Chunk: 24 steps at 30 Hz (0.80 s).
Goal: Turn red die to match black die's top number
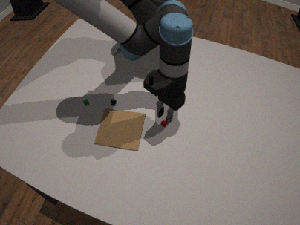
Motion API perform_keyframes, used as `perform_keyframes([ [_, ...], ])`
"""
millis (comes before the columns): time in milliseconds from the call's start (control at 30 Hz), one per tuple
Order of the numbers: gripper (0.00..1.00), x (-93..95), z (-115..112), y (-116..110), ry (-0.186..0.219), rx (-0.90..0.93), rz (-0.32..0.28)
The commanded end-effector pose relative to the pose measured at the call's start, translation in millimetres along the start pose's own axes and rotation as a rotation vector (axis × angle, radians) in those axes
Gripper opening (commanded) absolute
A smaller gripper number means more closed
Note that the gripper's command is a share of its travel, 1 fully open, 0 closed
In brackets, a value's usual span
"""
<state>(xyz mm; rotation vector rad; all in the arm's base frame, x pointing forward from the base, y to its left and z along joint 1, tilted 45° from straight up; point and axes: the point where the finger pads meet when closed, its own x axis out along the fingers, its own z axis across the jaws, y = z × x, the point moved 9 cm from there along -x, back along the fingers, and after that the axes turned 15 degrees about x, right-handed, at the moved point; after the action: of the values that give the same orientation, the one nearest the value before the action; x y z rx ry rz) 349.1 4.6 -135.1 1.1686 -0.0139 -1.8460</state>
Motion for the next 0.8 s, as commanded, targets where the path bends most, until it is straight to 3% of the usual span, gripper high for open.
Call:
perform_keyframes([
  [0, 0.64, 5.2, -0.2, 0.2, 0.002, 0.000, 0.001],
  [767, 0.64, 9.1, -0.2, 0.2, 0.002, 0.000, 0.001],
])
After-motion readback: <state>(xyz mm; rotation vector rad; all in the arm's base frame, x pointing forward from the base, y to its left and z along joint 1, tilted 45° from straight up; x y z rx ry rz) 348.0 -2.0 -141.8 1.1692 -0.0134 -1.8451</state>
